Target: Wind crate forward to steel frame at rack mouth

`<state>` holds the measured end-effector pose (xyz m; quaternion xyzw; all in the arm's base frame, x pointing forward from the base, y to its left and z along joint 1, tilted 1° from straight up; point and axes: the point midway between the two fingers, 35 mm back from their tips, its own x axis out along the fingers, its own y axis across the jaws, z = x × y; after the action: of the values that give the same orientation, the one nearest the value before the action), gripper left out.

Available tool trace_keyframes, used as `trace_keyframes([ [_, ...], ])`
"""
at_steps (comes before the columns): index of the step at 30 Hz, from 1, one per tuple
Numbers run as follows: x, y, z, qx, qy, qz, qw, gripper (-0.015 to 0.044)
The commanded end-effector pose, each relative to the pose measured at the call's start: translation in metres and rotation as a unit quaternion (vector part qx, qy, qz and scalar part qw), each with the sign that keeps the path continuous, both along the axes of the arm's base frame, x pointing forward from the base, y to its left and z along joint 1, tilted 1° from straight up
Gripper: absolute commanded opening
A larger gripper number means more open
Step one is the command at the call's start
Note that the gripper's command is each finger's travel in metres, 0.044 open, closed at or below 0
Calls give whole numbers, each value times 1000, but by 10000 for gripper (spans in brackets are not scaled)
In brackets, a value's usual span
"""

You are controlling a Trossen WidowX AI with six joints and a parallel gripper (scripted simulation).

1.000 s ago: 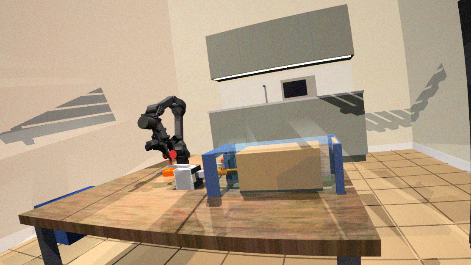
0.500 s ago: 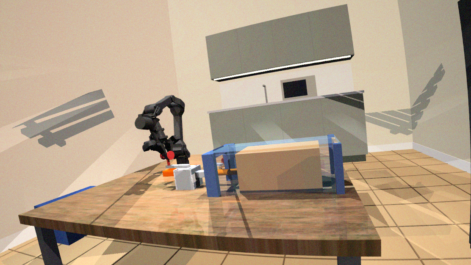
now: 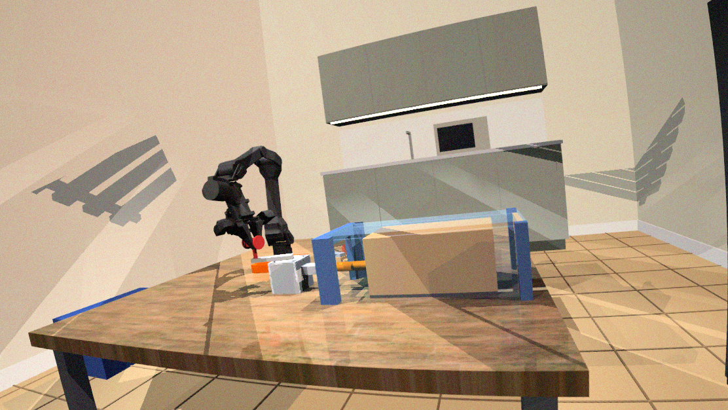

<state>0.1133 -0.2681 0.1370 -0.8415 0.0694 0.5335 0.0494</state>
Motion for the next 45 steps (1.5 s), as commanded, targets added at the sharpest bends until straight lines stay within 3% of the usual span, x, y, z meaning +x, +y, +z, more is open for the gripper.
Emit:
trace_keyframes([
  [1, 8, -15, -2, -9, -1, 5, 1000, 0],
  [45, 42, -49, 0, -10, -3, 5, 1000, 0],
])
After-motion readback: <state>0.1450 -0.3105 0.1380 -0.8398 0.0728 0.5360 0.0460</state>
